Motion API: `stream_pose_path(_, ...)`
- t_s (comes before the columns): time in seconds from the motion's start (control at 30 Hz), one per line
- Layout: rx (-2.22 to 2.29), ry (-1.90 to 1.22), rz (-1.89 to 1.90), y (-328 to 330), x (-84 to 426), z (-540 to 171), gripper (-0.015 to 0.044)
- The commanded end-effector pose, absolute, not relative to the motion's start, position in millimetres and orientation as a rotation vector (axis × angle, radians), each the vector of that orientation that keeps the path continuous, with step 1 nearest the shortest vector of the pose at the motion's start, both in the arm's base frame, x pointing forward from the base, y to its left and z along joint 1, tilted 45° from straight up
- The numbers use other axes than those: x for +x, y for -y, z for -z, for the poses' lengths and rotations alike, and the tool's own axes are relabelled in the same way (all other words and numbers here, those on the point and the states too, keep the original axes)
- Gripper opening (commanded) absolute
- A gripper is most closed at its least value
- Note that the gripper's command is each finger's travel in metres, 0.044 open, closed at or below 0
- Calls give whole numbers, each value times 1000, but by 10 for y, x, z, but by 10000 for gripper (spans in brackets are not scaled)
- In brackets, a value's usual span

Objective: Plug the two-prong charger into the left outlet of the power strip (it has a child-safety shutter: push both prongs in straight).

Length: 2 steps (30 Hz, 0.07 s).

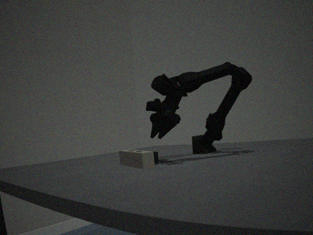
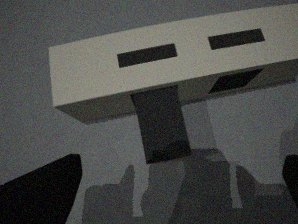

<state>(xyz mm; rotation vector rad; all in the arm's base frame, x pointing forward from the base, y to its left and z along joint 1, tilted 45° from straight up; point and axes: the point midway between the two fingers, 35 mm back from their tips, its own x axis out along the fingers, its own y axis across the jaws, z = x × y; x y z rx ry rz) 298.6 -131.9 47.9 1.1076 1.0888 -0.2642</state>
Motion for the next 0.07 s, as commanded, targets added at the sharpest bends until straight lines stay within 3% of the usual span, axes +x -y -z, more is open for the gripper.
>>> stream_pose_path(0.0,1109,-1086,271,1329,2985,-478,440)
stream_pose_path(0.03,1109,-1086,271,1329,2985,-478,440)
